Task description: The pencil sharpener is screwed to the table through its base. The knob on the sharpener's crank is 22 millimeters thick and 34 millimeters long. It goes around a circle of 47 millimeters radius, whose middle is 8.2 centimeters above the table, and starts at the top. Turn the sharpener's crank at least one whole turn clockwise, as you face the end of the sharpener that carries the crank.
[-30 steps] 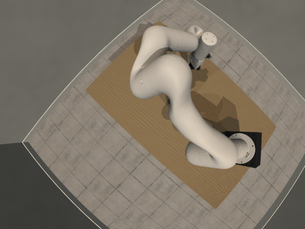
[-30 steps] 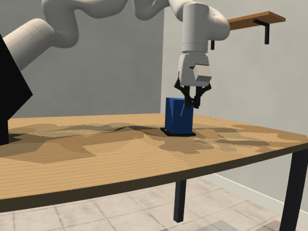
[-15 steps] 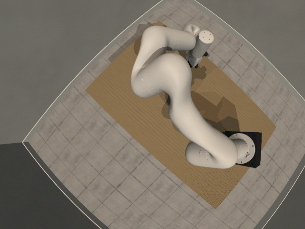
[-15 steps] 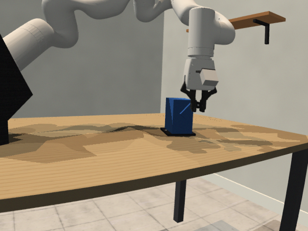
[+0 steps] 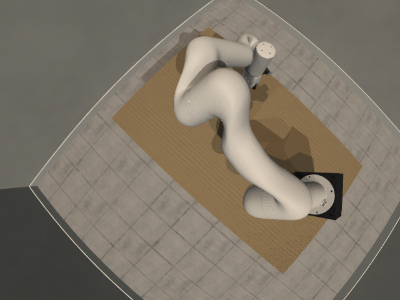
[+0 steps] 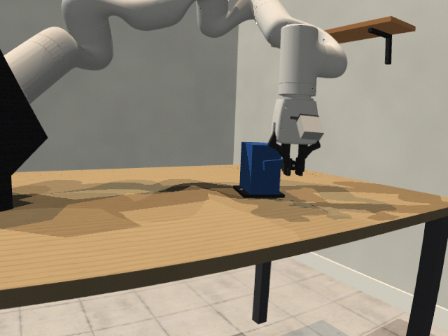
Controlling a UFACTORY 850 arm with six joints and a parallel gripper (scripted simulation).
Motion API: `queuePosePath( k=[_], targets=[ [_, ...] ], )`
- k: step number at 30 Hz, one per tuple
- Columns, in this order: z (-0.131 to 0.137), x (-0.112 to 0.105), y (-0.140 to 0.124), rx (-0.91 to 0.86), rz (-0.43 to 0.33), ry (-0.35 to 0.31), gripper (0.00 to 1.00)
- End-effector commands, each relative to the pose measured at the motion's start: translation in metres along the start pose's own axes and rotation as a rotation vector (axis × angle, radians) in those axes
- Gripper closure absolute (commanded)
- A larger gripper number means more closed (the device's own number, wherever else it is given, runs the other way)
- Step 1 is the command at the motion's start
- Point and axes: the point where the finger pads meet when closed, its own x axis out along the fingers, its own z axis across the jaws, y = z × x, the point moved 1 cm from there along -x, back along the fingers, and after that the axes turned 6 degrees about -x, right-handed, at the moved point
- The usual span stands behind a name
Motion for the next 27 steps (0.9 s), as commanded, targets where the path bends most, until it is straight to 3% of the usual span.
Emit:
queuePosePath(
  k=[1, 27],
  targets=[
    [-0.001, 0.0058, 0.0003, 0.0, 0.0, 0.001, 1.0],
    [-0.0005, 0.0116, 0.0003, 0.0, 0.0, 0.001, 1.0]
  ],
)
